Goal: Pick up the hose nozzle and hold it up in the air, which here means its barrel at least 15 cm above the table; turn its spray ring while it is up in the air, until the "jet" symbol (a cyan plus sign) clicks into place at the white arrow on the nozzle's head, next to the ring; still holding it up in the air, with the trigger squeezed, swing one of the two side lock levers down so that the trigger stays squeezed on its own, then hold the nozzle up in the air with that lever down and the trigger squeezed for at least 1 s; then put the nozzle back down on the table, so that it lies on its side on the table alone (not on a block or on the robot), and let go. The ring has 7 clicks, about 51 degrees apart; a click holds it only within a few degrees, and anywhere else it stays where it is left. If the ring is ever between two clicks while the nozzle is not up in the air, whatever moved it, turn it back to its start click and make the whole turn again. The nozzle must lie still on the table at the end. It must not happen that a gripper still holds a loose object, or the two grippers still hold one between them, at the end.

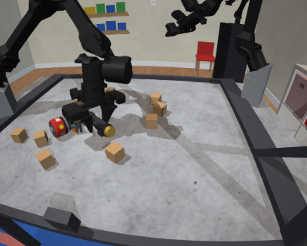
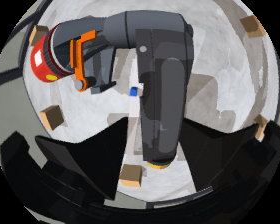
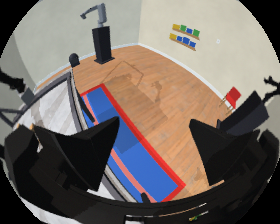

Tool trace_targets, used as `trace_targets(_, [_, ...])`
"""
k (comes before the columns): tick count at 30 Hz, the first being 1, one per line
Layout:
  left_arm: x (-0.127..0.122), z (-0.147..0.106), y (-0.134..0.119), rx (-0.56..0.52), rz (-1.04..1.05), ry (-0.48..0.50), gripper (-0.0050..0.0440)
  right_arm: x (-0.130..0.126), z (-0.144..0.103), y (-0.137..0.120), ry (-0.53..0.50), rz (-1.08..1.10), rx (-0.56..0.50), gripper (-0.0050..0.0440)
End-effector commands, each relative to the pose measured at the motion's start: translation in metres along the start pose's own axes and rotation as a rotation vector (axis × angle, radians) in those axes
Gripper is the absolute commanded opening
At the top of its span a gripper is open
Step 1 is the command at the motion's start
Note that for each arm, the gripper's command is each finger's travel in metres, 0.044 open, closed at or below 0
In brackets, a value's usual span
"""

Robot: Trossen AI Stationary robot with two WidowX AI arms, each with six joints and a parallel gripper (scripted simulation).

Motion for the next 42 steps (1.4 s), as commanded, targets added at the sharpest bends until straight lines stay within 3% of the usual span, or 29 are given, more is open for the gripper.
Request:
trace_targets(1, [-0.003,-0.009,-0.002,0.026,-0.007,-0.007,0.0237,-0.001,-0.002,0.007,-0.003,0.003,-0.025,0.0406])
trace_targets(4, [-0.003,-0.009,-0.002,0.026,-0.007,-0.007,0.0237,-0.001,-0.002,0.007,-0.003,0.003,-0.025,0.0406])
trace_targets(5, [-0.003,-0.009,-0.002,0.026,-0.007,-0.007,0.0296,-0.001,-0.002,0.007,-0.003,0.003,-0.025,0.0406])
trace_targets(35, [-0.004,-0.018,-0.002,0.027,-0.009,-0.009,0.0296,-0.001,-0.002,0.007,-0.003,0.003,-0.025,0.0406])
trace_targets(42, [-0.005,-0.060,-0.004,0.034,-0.012,-0.013,0.0296,-0.001,-0.002,0.007,-0.003,0.003,-0.025,0.0406])
Point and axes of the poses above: on each arm, the point midway between the two fingers, 35 mm back from their tips, its own z axis out along the fingers, its own x axis across the jaws, y = z × x, the point moved 8 cm from there along -z, back along the fingers, and after that the axes turned 4 degrees about -z, right-handed, at the moved point
